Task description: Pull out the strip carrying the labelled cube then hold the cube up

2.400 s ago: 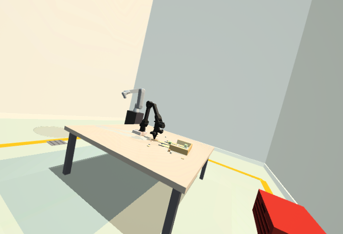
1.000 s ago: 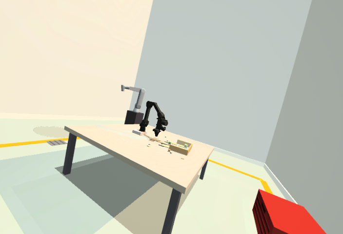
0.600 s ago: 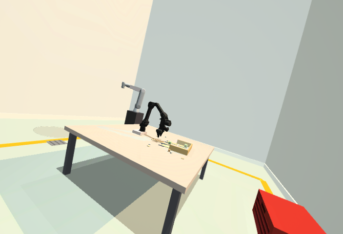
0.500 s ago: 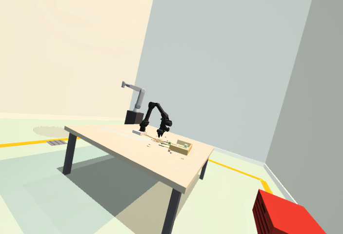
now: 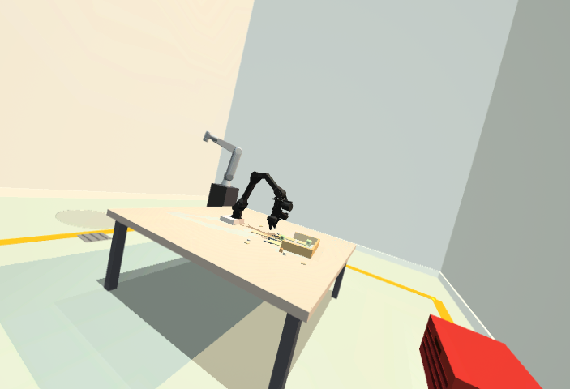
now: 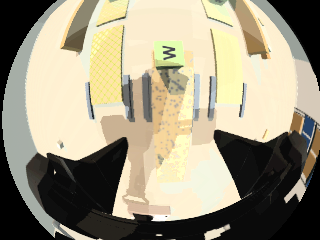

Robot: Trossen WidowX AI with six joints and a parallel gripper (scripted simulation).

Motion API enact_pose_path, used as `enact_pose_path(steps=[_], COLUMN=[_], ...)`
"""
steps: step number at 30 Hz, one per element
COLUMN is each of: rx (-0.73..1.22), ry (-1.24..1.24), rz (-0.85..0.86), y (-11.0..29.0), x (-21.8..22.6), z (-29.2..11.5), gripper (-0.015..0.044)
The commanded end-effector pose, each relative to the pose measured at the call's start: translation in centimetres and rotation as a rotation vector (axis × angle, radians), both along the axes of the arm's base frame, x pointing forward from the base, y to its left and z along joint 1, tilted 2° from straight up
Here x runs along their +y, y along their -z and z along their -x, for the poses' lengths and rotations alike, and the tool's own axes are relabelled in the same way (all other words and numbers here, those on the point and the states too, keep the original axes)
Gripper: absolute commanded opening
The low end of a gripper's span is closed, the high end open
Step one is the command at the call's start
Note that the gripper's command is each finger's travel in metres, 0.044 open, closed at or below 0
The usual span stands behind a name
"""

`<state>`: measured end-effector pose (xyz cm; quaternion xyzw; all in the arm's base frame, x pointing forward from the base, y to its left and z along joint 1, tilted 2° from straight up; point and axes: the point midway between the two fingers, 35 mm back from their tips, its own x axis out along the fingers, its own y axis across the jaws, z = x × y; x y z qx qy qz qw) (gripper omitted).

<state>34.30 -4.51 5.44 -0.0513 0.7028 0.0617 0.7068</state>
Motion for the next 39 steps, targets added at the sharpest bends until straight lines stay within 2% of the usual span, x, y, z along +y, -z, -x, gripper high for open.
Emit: enact_pose_path(steps=[1,24,31,39], rx=[-0.001,-0.007,-0.007,-0.007], ry=[0.005,0.005,0.005,0.005], rz=[0.001,0.000,0.000,0.000], y=[-0.2,-1.2,-0.3,1.0], x=[0.2,0.9,0.9,1.0], z=[-1.6,-8.4,-8.5,-8.6], gripper=[0.0440,0.0440,0.0256,0.0250])
